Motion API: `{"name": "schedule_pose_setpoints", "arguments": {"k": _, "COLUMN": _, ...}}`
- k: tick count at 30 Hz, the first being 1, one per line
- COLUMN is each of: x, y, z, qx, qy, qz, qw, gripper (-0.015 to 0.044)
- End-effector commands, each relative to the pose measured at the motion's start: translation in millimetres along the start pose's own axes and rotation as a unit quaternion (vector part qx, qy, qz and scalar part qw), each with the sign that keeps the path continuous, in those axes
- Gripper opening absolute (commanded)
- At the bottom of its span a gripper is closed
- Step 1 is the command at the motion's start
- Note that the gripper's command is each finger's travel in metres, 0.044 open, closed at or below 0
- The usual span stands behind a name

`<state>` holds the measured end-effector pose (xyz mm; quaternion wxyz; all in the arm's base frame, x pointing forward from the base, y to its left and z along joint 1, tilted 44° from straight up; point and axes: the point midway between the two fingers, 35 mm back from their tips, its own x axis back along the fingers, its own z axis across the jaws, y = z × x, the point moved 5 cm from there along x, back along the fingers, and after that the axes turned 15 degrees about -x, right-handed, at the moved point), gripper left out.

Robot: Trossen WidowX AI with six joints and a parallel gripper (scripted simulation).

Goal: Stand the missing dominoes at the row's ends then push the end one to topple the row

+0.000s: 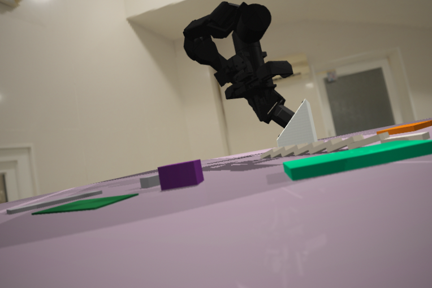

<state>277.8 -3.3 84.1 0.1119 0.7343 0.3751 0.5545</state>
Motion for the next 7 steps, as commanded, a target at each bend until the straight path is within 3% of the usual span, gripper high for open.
{"name": "schedule_pose_setpoints", "arguments": {"k": 1, "x": -0.2, "y": 0.3, "z": -0.3, "qx": -0.002, "qy": -0.002, "qz": -0.002, "qw": 1.000, "gripper": 0.0000}}
{"name": "schedule_pose_setpoints", "arguments": {"k": 7, "x": -0.2, "y": 0.3, "z": -0.3, "qx": -0.002, "qy": -0.002, "qz": -0.002, "qw": 1.000, "gripper": 0.0000}}
